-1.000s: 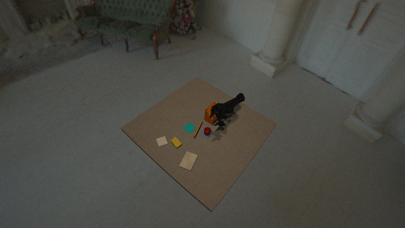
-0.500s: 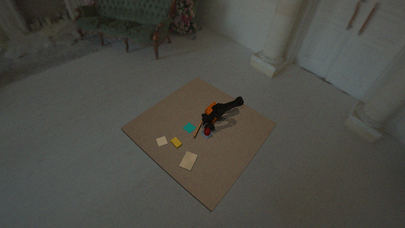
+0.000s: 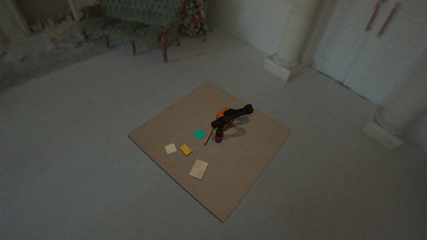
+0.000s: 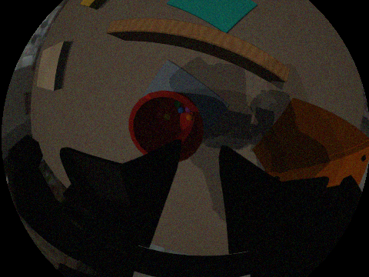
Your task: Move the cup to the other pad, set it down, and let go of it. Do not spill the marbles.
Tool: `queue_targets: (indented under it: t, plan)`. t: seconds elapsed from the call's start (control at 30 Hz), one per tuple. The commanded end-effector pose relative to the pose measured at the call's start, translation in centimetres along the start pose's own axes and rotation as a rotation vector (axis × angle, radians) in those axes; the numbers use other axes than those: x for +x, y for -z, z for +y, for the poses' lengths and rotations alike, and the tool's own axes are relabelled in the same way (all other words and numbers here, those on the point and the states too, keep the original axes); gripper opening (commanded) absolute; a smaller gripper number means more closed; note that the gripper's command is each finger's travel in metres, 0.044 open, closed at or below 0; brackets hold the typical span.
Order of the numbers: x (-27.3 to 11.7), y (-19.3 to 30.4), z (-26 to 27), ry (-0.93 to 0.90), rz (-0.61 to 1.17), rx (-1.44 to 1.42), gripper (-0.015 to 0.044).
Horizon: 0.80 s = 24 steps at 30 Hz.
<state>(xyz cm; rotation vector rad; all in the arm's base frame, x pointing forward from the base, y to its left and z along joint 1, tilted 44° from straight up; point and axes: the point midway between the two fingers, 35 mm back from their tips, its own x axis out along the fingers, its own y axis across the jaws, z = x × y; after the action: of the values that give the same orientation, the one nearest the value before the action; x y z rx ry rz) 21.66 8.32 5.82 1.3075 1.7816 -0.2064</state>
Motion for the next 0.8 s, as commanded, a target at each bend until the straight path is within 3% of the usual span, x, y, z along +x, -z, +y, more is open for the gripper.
queue_targets:
  t: [0.0,0.77]
  plan:
    - [0.3,0.0,0.2,-0.003,0.004,0.008,0.0148]
    - [4.0,-0.2,0.3,-0.003,0.002,0.008,0.0148]
